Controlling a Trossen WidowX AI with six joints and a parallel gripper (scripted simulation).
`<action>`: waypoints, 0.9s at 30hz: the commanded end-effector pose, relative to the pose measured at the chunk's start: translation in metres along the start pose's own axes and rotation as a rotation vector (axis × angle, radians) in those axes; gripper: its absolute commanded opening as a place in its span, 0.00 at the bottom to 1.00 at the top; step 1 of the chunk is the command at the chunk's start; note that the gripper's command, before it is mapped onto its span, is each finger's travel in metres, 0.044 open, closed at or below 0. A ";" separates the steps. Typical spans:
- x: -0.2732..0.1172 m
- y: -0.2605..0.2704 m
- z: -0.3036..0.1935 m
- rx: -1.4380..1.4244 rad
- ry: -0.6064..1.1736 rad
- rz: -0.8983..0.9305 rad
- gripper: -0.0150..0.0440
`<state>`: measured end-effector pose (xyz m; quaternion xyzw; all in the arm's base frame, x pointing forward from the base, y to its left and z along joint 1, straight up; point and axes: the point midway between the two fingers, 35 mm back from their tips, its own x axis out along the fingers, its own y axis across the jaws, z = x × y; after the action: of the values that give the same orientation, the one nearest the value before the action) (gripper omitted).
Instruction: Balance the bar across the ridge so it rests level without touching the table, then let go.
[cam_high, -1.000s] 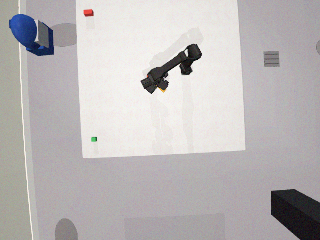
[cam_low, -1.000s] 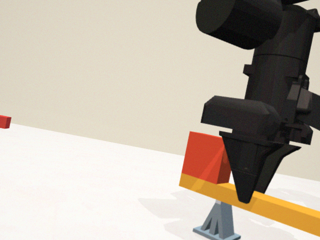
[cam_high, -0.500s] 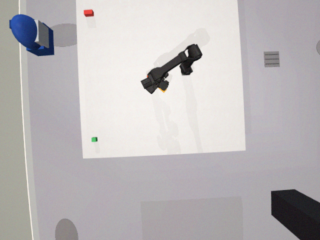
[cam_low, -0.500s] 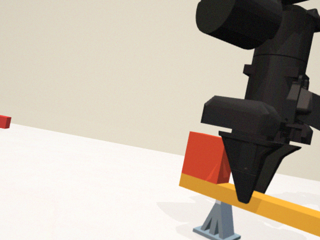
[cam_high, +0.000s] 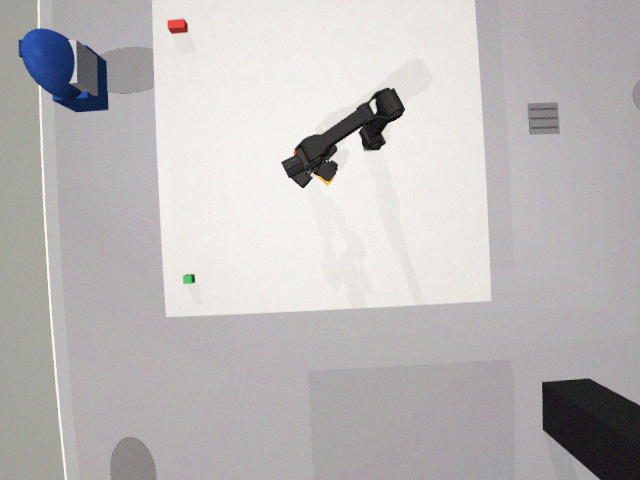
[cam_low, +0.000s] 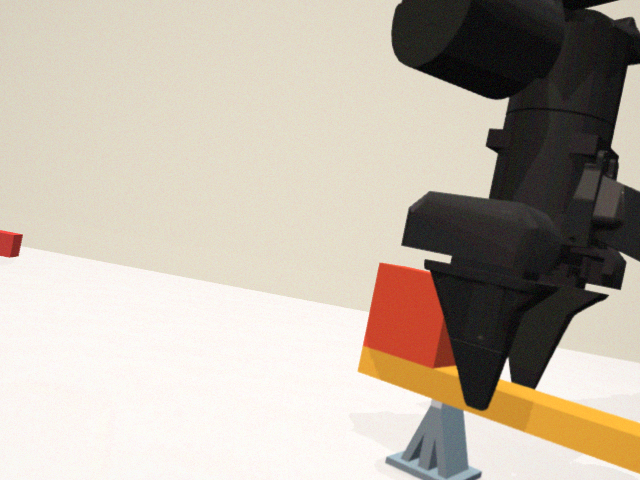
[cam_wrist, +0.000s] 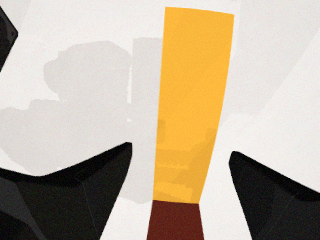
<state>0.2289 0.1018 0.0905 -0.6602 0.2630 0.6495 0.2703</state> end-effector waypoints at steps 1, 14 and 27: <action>0.000 0.000 0.000 0.000 0.000 -0.001 0.97; -0.098 0.000 0.000 0.000 0.000 0.000 1.00; -0.100 0.000 0.000 0.000 0.000 0.000 1.00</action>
<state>0.2263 0.1007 0.1882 -0.6590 0.2640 0.6508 0.2692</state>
